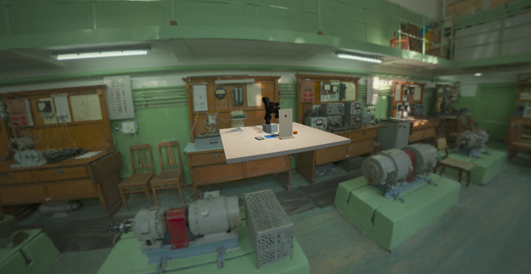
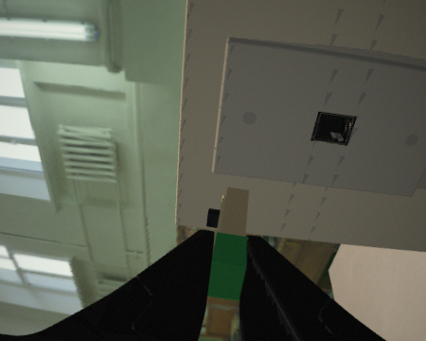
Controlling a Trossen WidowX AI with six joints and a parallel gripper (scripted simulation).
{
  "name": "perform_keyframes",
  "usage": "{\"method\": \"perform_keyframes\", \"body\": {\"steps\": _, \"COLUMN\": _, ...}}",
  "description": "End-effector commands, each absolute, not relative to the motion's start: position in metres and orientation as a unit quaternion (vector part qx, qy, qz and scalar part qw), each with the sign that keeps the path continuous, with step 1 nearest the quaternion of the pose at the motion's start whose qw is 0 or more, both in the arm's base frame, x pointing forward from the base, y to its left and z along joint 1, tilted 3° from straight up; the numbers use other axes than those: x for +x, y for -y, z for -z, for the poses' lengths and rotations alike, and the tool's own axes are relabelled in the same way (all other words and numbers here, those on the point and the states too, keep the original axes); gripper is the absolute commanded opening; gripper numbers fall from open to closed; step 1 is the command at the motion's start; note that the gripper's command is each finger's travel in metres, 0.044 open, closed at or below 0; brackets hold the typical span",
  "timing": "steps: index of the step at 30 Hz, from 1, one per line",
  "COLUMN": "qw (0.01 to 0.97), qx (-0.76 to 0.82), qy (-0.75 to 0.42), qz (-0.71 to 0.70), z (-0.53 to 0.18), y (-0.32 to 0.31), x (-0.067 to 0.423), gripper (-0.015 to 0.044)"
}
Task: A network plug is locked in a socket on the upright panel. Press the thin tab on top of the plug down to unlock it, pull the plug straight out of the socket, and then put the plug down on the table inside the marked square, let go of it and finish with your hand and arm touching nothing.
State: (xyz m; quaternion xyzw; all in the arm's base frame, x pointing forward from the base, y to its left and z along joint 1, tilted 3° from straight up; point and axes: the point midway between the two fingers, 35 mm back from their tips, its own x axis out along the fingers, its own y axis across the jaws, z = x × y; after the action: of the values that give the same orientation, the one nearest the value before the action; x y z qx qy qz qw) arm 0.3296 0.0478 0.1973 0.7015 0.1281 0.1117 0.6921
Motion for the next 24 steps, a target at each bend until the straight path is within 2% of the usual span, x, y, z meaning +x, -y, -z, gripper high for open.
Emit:
{"method": "perform_keyframes", "body": {"steps": 1, "qw": 0.691, "qx": 0.703, "qy": -0.128, "qz": -0.11, "z": -0.203, "y": -0.048, "x": 0.326, "gripper": 0.0}}
{"method": "perform_keyframes", "body": {"steps": 6, "qw": 0.69, "qx": 0.705, "qy": -0.13, "qz": -0.101, "z": -0.202, "y": -0.046, "x": 0.326, "gripper": 0.0}}
{"method": "perform_keyframes", "body": {"steps": 24, "qw": 0.663, "qx": 0.716, "qy": -0.178, "qz": 0.125, "z": -0.115, "y": 0.011, "x": 0.347, "gripper": 0.0}}
